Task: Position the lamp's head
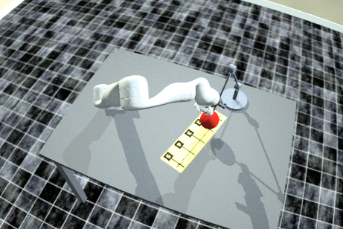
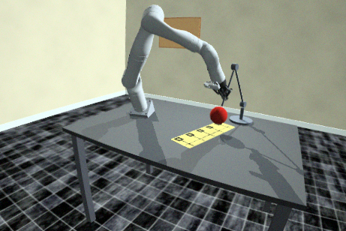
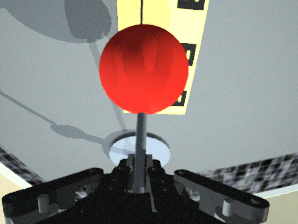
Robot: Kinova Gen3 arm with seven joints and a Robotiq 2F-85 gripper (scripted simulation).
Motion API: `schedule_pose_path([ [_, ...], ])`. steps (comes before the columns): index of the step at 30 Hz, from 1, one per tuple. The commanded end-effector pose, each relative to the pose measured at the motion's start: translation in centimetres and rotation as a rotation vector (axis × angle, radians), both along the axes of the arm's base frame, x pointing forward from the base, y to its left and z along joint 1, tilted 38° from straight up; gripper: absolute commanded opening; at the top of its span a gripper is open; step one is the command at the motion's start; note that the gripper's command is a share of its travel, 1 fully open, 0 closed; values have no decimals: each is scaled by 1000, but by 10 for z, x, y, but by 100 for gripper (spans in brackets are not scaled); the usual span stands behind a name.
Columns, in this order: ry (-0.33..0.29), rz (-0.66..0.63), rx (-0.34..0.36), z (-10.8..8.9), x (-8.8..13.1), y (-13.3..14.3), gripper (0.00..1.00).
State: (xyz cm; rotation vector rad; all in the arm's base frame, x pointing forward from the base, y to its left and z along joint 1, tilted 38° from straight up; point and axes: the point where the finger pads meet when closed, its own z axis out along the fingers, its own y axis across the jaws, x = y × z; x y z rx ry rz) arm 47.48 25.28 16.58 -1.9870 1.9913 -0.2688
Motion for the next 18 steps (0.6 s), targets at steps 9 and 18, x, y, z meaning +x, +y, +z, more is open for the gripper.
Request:
schedule_pose_path([
  [9,-3,-8,0,13,-1,-24,0],
  [18,-1,-5,-1,23,-4,-43,0],
])
